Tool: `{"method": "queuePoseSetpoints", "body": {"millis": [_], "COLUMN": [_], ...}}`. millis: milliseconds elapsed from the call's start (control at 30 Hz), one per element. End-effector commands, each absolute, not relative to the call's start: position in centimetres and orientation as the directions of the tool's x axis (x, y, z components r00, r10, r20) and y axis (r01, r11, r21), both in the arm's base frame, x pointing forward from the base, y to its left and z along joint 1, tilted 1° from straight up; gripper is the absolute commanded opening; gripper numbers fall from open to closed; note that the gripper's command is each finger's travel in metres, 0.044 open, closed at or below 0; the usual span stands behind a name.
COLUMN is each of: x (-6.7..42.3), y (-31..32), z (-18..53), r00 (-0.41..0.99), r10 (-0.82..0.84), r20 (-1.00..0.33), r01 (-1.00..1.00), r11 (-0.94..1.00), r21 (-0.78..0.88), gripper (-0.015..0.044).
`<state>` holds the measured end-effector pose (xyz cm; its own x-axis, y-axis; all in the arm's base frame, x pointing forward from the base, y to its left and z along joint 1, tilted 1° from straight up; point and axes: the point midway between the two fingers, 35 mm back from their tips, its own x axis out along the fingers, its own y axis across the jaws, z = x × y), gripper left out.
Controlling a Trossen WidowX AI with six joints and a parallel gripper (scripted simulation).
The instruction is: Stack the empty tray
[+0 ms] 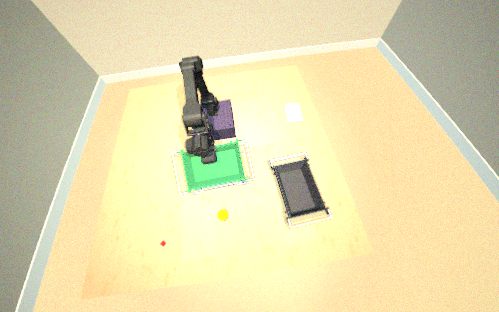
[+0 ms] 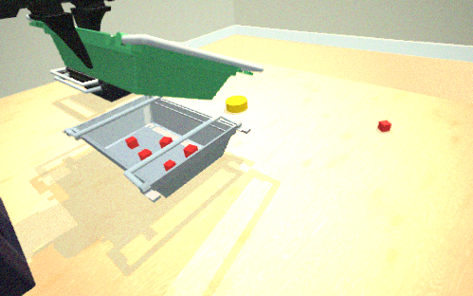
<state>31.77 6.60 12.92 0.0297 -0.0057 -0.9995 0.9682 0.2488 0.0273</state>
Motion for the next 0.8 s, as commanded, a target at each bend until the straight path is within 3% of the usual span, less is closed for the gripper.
{"method": "queuePoseSetpoints", "body": {"millis": [0, 767], "x": [31.88, 31.95], "y": [6.6, 6.5], "z": [13.31, 12.7], "r00": [0.048, 0.048], "r10": [-0.004, -0.004], "r20": [-0.999, -0.999], "r01": [0.967, 0.967], "r11": [0.252, 0.252], "r21": [0.045, 0.045], "gripper": [0.0, 0.0]}}
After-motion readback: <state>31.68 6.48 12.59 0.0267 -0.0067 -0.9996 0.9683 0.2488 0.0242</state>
